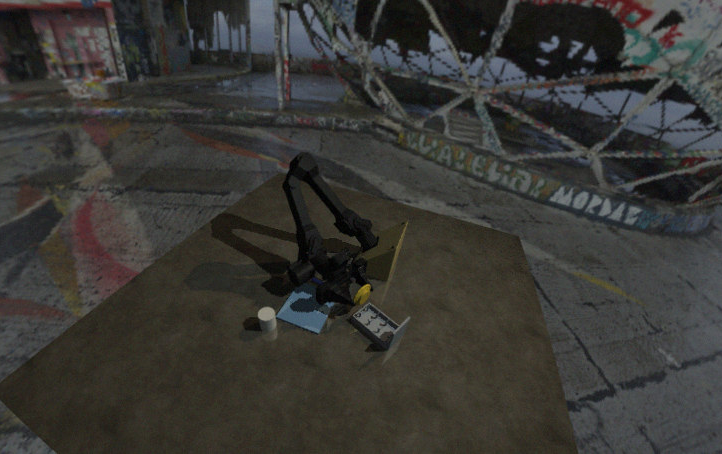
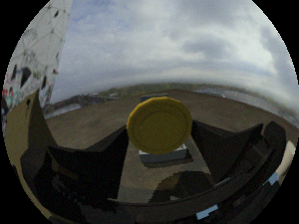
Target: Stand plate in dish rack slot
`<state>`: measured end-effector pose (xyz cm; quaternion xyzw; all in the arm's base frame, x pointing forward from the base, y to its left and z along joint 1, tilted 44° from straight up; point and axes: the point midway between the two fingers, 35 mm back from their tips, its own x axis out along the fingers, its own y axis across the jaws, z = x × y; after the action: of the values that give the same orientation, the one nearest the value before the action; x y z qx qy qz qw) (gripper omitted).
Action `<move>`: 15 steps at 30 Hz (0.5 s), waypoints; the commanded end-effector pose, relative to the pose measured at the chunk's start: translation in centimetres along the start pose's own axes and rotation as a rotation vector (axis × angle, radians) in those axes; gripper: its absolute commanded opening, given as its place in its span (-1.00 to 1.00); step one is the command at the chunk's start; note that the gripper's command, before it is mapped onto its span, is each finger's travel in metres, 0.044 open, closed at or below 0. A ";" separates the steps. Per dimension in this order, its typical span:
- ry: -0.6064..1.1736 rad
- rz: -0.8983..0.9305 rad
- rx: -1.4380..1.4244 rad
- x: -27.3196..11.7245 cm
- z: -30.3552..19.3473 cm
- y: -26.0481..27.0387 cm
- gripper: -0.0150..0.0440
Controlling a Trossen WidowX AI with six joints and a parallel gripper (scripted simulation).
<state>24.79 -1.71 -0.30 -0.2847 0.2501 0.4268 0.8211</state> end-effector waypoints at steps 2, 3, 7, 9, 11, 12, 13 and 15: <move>-0.016 -0.012 -0.027 -0.1 0.1 0.0 -0.49; -0.016 -0.012 -0.027 -0.1 0.1 0.0 -0.49; -0.016 -0.012 -0.027 -0.1 0.1 0.0 -0.49; -0.015 -0.012 -0.026 0.1 0.1 -0.1 -0.49; -0.012 -0.010 -0.023 0.6 0.2 -0.1 -0.49; -0.011 -0.010 -0.022 1.0 0.2 -0.1 -0.49; -0.010 -0.010 -0.020 1.2 0.2 -0.2 -0.49; -0.009 -0.010 -0.019 1.4 0.2 -0.2 -0.49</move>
<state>25.47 -1.24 -0.70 -0.2940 0.2384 0.4259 0.8218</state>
